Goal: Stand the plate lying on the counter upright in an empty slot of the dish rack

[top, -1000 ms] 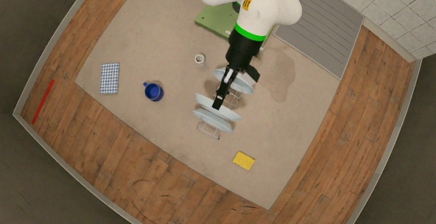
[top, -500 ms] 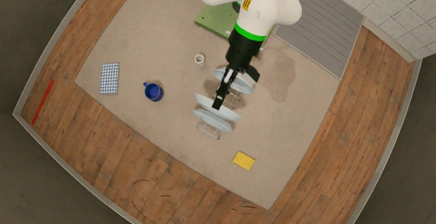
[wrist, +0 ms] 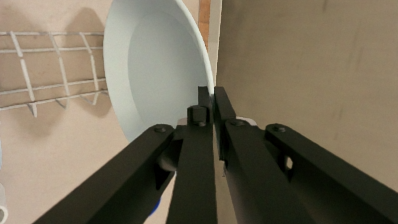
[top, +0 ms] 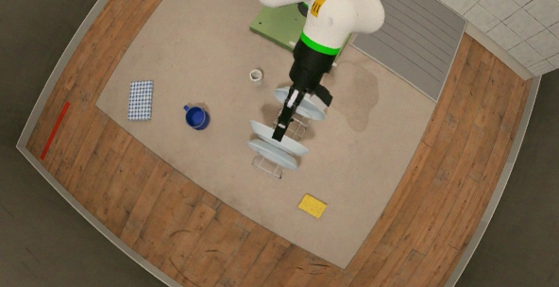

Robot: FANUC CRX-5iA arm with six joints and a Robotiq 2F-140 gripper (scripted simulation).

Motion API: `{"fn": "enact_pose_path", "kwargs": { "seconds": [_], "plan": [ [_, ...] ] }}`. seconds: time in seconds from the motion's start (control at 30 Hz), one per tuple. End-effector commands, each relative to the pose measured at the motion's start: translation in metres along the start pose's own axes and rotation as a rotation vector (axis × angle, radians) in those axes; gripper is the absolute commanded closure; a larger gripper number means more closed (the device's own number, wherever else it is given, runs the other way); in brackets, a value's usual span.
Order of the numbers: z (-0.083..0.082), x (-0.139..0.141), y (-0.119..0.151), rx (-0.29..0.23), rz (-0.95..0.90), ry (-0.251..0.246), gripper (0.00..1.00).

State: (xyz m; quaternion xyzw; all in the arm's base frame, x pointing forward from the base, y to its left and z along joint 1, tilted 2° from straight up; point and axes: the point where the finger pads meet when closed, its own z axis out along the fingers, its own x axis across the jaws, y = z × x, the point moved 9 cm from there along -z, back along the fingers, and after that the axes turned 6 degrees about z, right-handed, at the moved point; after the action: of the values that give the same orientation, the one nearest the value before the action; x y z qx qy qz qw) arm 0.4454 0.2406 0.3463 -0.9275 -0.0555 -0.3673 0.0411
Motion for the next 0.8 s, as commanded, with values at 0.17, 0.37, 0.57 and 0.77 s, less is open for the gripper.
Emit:
{"fn": "enact_pose_path", "kwargs": {
  "seconds": [0.17,0.37,0.57,0.77],
  "plan": [
    [0.0072,-0.0067,0.0005,0.001,0.0,0.002,0.9],
    [0.0101,-0.0095,0.0008,0.001,0.0,0.002,0.9],
    [0.0109,-0.0103,0.0009,0.001,0.0,0.002,0.9],
    [0.0109,-0.0103,0.0009,0.001,0.0,0.002,0.9]
  ]
}}
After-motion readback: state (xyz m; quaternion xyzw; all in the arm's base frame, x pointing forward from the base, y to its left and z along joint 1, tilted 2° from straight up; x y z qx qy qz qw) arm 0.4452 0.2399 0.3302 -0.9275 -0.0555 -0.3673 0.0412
